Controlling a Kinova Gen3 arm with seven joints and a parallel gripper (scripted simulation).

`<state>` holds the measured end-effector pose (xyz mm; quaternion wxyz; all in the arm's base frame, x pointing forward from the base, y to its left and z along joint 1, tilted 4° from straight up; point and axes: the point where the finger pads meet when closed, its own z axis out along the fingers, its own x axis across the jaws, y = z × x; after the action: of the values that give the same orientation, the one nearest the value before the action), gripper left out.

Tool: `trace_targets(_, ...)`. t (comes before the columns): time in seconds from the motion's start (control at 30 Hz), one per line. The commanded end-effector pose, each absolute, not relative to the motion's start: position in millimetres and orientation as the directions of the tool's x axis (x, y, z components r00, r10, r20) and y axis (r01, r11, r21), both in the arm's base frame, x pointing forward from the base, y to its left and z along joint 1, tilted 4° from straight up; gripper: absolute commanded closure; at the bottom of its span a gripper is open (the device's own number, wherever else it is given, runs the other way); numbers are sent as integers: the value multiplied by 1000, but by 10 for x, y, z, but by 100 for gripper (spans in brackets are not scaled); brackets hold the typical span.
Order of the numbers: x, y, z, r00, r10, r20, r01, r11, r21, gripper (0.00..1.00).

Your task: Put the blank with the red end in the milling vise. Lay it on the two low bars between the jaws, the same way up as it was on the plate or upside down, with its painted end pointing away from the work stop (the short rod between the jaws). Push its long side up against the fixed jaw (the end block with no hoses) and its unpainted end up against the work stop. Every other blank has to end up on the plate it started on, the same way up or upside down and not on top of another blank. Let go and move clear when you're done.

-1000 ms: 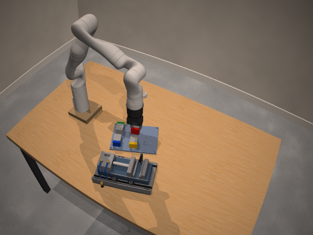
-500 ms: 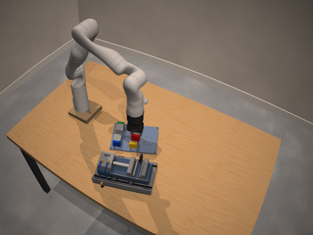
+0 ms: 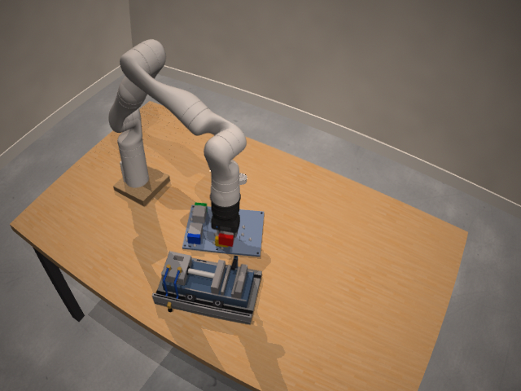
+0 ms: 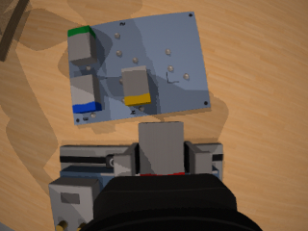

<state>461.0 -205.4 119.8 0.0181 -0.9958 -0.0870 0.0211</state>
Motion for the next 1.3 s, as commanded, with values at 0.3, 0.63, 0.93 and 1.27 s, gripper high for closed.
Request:
trace_targets(0.3,4744,-2345,1162,985,168,-38,167,-985,-40,100)
trace_targets(0.63,4850,-2587,1122,985,166,-40,164,-985,-43,100)
trace_targets(0.93,4983,-2886,1091,985,167,-38,166,-985,-41,100)
trace_targets(1.27,5078,-3105,1091,985,169,-35,168,-985,-36,100)
